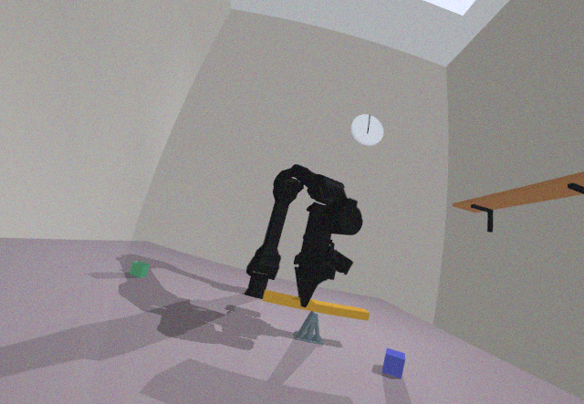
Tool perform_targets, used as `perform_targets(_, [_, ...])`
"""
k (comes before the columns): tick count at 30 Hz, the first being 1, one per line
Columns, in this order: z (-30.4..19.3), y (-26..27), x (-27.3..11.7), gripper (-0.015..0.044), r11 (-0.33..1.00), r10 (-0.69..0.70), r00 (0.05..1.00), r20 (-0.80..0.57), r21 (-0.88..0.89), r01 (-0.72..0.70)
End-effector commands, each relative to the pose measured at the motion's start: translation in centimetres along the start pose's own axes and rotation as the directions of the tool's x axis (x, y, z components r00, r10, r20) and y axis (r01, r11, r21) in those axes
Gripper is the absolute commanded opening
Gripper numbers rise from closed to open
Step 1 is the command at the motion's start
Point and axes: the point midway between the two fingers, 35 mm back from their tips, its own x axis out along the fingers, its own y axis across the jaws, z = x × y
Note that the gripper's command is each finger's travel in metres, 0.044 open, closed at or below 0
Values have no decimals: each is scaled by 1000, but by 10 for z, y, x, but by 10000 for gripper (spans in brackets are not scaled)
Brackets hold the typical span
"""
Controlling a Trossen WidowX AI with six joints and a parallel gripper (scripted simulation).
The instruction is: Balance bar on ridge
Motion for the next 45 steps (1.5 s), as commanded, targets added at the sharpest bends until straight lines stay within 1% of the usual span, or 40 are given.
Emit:
perform_targets(1, [0, 0, 0, 0, 1000, 0, 1000, 0, 0, 0])
perform_targets(7, [0, 0, 0, 0, 1000, 0, 1000, 0, 0, 0])
perform_targets(13, [0, 0, 0, 157, 1000, 0, 1000, 0, 0, 0])
perform_targets(14, [0, 0, 0, 167, 1000, 0, 1000, 0, 0, 0])
perform_targets(45, [0, 0, 0, 171, 1000, 0, 1000, 0, 0, 0])
